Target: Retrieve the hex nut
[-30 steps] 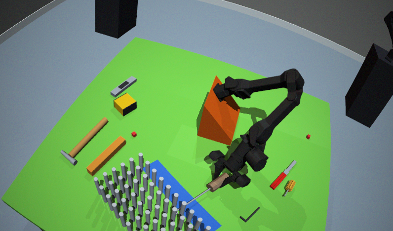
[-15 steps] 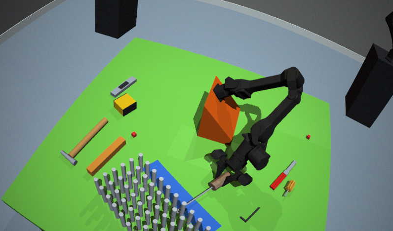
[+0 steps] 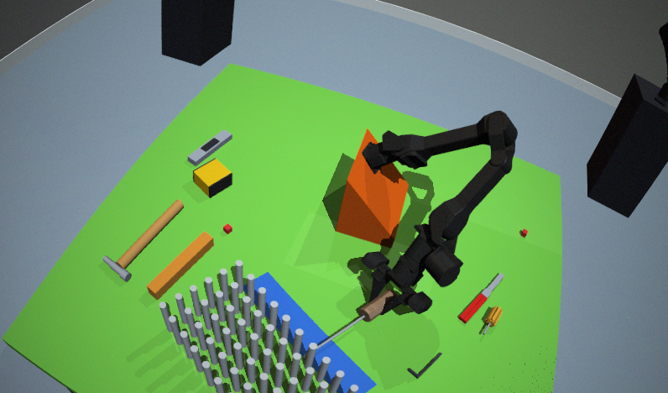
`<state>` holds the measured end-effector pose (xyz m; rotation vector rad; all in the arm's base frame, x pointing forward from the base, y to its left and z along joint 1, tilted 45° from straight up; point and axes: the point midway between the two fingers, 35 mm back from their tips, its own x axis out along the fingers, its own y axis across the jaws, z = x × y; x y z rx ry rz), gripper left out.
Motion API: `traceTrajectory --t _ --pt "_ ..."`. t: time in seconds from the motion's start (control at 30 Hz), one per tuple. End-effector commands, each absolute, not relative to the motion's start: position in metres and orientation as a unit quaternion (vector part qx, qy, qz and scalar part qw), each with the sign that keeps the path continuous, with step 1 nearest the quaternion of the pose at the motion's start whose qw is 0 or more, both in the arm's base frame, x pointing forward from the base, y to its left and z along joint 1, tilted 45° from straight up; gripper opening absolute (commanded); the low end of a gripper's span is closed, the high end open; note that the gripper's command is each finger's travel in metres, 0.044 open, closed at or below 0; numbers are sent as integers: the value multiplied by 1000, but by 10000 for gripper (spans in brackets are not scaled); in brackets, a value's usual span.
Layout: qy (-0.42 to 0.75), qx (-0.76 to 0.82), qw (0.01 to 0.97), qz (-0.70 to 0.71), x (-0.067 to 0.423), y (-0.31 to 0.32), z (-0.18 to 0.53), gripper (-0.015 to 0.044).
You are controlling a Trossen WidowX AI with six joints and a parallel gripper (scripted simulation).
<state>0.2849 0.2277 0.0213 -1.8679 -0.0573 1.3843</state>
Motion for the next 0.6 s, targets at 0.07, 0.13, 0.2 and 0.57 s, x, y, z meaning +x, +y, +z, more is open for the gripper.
traceTrajectory --t 0.07,0.13,0.2,0.57 --pt "-19 -738 396 546 280 228 22 0" --pt "-19 -738 396 546 278 228 22 0" --pt "-19 -738 396 546 277 228 23 0" --pt "-19 -738 396 546 280 223 28 0"
